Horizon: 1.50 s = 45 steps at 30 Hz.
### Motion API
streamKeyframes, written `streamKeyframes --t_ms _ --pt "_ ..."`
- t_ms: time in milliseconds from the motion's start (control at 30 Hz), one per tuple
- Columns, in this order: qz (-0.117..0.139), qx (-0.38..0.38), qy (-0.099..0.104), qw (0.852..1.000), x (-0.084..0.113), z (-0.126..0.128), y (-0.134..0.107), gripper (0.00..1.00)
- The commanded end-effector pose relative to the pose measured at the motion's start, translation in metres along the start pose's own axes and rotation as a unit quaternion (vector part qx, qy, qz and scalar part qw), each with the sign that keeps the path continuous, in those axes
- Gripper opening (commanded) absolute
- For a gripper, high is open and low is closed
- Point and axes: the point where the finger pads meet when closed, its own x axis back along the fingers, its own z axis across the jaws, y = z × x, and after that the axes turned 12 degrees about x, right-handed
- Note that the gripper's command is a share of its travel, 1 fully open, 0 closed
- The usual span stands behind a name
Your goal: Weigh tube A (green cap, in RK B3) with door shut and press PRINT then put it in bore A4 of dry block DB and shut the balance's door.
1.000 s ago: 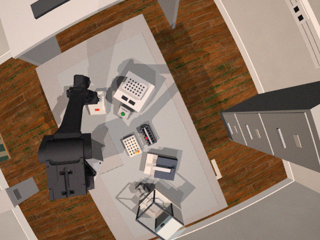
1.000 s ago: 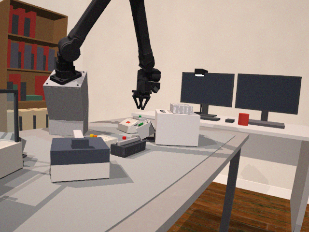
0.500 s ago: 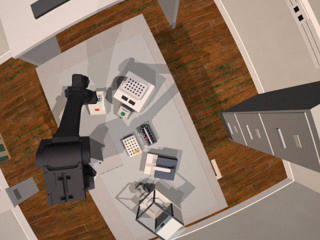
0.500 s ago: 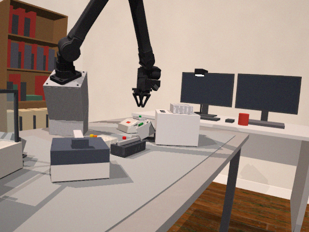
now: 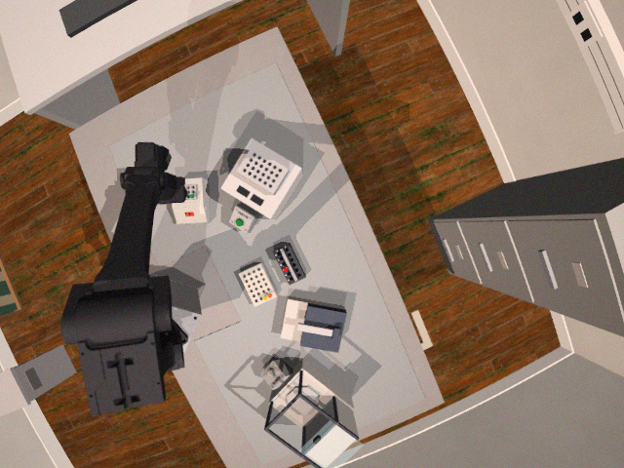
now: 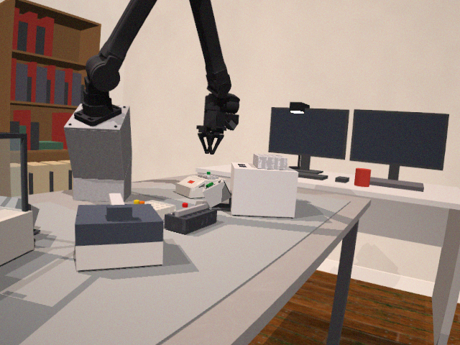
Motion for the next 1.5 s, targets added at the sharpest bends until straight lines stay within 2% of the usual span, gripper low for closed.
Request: streamKeyframes --t_ms 0,1467 --pt "-0.028 -0.011 -0.007 1.0 0.024 -0.005 0.024 0.3" --pt "-0.032 -0.012 -0.005 0.999 0.094 -0.005 0.024 0.3"
